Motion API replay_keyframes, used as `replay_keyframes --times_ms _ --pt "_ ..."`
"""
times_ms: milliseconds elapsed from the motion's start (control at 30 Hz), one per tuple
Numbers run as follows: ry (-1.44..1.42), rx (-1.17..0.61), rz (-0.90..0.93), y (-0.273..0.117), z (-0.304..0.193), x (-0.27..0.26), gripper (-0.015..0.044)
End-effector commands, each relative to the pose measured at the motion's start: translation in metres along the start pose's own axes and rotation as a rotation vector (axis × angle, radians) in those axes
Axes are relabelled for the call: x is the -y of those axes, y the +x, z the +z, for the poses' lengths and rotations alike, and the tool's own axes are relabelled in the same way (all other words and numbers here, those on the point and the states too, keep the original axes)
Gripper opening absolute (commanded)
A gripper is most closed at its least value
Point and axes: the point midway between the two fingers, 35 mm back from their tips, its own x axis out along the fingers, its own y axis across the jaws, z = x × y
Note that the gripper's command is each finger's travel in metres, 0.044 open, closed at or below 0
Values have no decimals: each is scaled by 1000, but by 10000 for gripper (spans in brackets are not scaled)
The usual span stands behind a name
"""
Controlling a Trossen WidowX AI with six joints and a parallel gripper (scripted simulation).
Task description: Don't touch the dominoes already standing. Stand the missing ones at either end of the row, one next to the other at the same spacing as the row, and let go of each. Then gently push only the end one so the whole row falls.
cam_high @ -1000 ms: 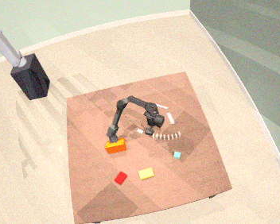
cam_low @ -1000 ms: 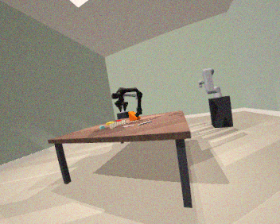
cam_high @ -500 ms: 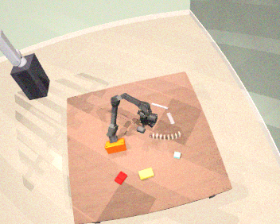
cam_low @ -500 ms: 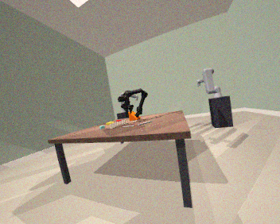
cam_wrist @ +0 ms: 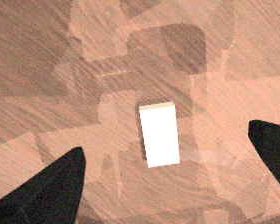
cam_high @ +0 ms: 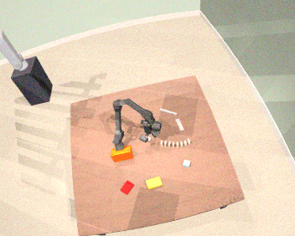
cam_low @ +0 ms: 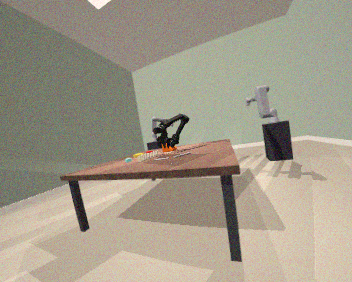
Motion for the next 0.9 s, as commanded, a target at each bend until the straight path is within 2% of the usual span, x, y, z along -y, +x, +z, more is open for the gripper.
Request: replay_keyframes --times_ms 0,733,867 --pt "5 -4 5 32 -4 0 440" --pt "5 -5 7 52 -4 0 440" --pt "5 -5 7 52 -4 0 335"
